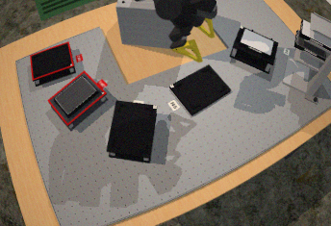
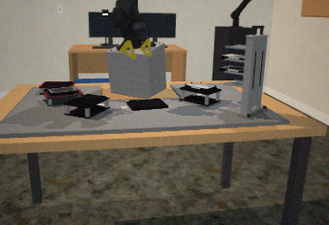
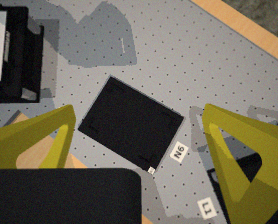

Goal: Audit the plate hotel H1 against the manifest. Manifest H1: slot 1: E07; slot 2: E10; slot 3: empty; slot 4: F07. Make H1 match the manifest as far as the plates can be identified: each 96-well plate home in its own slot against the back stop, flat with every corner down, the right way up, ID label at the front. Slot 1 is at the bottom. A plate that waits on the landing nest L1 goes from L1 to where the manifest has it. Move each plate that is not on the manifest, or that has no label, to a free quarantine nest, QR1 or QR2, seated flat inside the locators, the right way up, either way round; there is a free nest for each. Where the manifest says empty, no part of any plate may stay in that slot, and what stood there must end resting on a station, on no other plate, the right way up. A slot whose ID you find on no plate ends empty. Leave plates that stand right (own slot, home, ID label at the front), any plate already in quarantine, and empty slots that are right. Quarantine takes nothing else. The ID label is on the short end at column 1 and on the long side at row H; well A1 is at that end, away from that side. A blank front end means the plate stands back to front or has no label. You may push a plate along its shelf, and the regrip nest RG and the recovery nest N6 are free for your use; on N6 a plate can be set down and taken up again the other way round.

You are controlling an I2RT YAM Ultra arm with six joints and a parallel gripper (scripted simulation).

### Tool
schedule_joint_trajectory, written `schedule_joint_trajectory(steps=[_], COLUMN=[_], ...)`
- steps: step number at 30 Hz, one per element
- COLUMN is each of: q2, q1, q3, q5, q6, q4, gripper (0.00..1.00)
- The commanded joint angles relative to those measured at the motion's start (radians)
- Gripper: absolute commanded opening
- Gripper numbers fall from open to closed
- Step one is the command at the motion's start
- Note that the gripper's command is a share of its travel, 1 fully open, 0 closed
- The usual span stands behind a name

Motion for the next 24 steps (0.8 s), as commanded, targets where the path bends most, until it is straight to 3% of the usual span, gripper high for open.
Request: schedule_joint_trajectory(steps=[1,15,24], q2=[-0.029,-0.029,-0.113], q1=[0.002,0.002,0.008], q3=[0.028,0.028,0.064], q5=[-0.019,-0.019,-0.016], q6=[-0.008,-0.008,0.005], q4=[0.015,0.015,-0.126], gripper=[1.0,1.0,1.0])
